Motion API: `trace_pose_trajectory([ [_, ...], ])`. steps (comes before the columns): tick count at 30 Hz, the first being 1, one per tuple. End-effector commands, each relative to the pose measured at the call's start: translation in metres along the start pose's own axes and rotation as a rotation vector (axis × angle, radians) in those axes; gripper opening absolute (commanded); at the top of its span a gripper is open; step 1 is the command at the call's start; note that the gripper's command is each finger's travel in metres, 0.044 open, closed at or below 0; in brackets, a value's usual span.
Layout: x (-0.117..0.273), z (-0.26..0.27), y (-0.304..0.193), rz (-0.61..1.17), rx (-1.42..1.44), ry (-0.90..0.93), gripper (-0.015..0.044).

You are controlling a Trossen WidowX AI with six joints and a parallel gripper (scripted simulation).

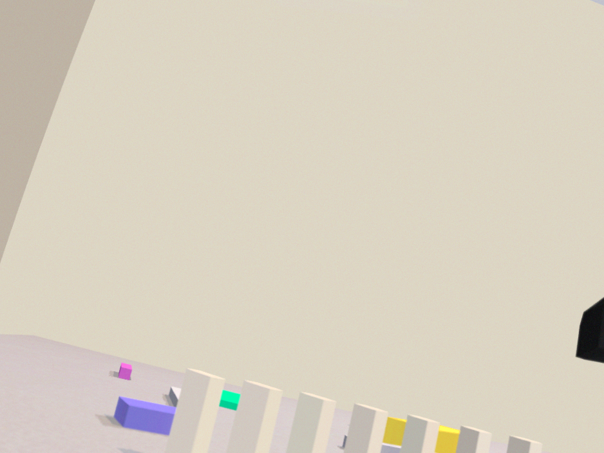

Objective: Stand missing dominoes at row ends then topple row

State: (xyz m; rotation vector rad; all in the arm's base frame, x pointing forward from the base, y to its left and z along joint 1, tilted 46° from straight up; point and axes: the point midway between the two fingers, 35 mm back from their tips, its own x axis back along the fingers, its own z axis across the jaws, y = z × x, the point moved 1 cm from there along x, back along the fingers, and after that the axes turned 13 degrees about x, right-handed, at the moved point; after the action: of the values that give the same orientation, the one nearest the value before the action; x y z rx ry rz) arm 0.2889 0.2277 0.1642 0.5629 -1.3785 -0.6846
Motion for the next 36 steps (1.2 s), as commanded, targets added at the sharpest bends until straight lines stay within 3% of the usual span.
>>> trace_pose_trajectory([
  [1,-0.001,0.0,-0.001,0.003,-0.004,-0.001,0.0107],
  [5,0.009,-0.003,-0.001,0.006,-0.003,-0.002,0.0107],
  [14,0.133,-0.001,0.0,0.007,-0.002,0.0,0.0107],
  [20,0.135,-0.002,-0.003,0.007,-0.022,0.0,0.0107],
  [29,0.136,-0.032,-0.149,0.017,-1.007,-0.011,0.0107],
  [36,0.136,-0.031,-0.162,0.013,-1.097,-0.009,0.0107],
])
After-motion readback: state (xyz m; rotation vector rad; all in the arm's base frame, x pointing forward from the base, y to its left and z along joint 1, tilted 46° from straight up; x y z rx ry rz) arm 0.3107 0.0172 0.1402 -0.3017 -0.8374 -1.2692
